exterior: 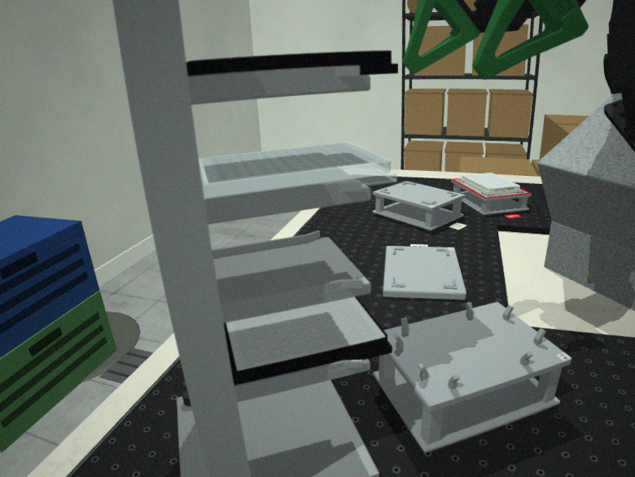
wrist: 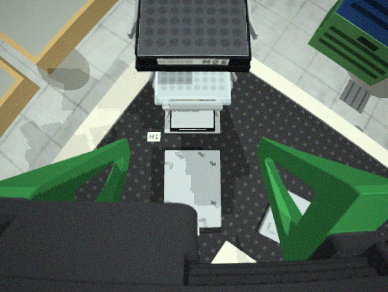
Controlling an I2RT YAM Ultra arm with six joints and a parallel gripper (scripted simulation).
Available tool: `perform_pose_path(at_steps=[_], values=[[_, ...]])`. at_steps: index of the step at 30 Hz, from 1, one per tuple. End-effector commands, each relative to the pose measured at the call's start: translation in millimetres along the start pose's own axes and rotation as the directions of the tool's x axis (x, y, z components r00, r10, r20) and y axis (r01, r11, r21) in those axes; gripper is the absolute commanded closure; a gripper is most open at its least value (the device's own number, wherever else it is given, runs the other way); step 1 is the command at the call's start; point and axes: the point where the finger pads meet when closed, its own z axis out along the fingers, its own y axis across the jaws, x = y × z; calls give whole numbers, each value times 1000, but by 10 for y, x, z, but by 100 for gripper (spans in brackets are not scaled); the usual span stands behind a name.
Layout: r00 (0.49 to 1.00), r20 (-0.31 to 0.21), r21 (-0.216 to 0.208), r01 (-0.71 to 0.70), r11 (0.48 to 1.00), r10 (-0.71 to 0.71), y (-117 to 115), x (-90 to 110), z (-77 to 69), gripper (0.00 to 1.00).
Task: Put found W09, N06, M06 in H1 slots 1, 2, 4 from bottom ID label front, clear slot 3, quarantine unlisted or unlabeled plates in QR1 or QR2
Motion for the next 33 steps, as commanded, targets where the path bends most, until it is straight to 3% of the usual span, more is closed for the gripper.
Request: perform_pose_path(at_steps=[1,14,15,17,18,19,33], values=[[997,65,-16,-30,999,31,10,-273,-84,0],[997,65,-16,-30,999,31,10,-273,-84,0],[997,70,-21,-32,999,34,24,-271,-133,0],[998,59,-18,-33,999,34,18,-216,-152,0],[1000,24,-9,-14,1000,14,4,-34,-118,0],[1000,17,-8,-10,1000,10,1,12,-121,0],[1000,16,-7,-9,1000,9,-1,159,-254,0]])
